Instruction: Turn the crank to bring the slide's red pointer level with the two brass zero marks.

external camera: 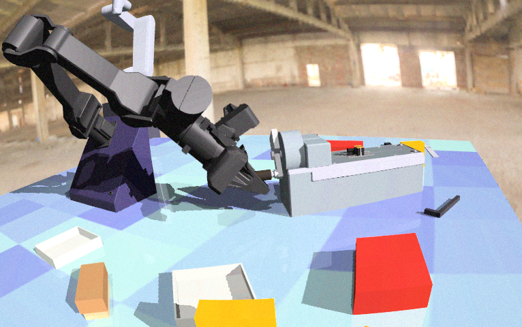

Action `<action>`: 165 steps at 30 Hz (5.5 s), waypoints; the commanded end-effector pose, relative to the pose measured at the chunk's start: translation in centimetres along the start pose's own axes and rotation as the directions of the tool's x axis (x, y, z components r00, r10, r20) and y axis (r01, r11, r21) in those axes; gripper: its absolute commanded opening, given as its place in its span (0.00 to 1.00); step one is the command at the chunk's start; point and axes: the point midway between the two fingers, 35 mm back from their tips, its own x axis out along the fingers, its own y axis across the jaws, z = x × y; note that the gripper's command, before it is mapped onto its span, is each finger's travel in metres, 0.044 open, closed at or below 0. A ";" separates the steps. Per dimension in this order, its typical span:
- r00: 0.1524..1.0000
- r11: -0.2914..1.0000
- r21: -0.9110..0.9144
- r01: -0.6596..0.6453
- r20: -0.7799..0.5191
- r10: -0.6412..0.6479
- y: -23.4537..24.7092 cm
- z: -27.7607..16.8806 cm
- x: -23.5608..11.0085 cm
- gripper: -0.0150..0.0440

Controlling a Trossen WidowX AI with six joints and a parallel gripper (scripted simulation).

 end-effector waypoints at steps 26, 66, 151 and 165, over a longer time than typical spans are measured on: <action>1.000 1.000 -0.002 -0.010 -0.003 0.010 3.3 0.0 0.0 0.25; 1.000 1.000 -0.001 -0.011 -0.001 0.011 4.3 2.8 -2.8 0.25; 1.000 1.000 0.000 -0.010 -0.001 0.010 1.1 4.2 -4.2 0.25; 1.000 1.000 0.000 -0.010 -0.001 0.010 0.9 4.2 -4.2 0.25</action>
